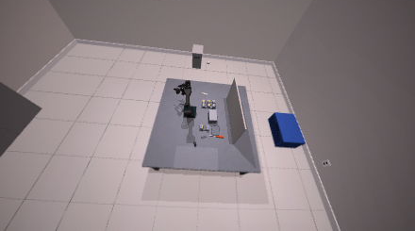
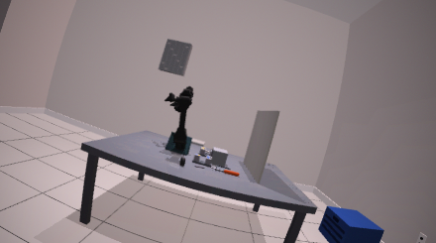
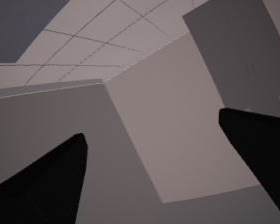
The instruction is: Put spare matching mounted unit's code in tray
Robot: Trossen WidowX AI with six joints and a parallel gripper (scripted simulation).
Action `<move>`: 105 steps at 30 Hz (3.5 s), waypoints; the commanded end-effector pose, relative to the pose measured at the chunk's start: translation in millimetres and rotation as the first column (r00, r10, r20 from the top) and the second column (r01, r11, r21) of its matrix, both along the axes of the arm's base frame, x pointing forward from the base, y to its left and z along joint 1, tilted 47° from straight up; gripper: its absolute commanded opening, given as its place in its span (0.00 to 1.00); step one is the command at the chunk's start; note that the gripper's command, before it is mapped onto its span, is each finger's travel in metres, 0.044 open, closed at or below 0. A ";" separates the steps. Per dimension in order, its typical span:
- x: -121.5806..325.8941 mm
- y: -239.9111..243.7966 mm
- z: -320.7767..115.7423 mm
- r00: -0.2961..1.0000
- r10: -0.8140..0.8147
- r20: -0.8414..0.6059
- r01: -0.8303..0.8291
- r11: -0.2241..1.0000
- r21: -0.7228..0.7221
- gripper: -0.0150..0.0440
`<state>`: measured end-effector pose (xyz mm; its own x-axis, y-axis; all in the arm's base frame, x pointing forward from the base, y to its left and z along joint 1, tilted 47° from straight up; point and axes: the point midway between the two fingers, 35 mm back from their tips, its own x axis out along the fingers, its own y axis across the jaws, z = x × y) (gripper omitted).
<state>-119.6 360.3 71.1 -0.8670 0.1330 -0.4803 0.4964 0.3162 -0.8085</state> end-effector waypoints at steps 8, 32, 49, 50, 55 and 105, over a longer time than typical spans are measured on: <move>4.7 1.7 -1.1 1.000 -0.004 0.015 0.003 1.000 0.013 1.00; 350.1 -73.6 -42.1 0.510 0.319 0.799 -0.442 0.894 -0.075 1.00; 485.0 -288.3 4.3 0.204 0.889 0.409 -0.852 0.367 -0.373 1.00; 489.8 -303.3 10.0 0.188 0.913 0.363 -0.875 0.323 -0.360 1.00; 499.5 -339.4 25.1 0.146 0.957 0.250 -0.926 0.221 -0.305 1.00; 395.7 -160.1 -153.1 -0.386 0.705 0.595 -0.383 -0.710 0.591 0.87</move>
<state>277.8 206.5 -76.2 -0.1073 -0.7046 -0.7015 -0.9917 0.1261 0.0250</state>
